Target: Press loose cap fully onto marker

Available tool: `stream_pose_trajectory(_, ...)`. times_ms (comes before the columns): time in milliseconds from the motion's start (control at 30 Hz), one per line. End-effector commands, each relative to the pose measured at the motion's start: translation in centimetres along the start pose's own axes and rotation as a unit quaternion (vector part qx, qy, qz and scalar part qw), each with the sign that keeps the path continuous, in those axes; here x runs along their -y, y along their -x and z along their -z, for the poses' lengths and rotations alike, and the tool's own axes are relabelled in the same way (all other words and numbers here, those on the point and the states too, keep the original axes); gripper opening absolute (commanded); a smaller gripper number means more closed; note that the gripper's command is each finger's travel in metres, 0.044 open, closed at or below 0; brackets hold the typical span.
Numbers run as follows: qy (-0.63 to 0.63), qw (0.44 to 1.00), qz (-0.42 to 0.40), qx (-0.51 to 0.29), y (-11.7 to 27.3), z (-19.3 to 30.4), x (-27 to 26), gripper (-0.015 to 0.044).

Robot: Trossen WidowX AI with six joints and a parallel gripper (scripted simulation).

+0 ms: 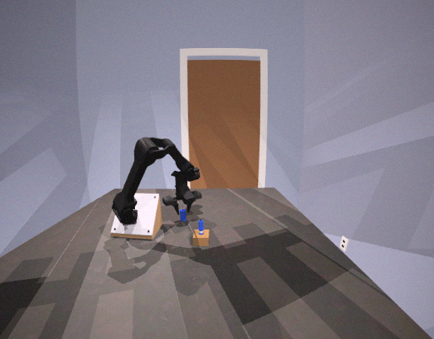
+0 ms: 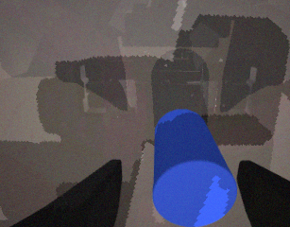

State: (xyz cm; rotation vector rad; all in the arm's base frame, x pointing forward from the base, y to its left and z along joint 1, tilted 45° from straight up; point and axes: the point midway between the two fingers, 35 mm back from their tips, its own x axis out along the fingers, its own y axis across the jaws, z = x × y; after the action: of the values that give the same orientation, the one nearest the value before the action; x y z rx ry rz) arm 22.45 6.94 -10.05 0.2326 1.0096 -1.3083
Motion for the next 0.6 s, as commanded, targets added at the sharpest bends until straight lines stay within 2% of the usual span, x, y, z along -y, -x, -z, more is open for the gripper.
stream_pose_trajectory(0,0.004,1.000,0.004,0.004,-1.02,-0.07,0.29,0.0252)
stream_pose_trajectory(267,0.004,1.000,0.004,0.004,-1.71,-0.09,0.36,0.0252)
stream_pose_trajectory(400,0.004,1.000,0.004,0.004,-1.70,-0.12,0.33,0.0147)
stream_pose_trajectory(567,0.004,1.000,0.004,0.004,-1.70,-0.12,0.33,0.0113)
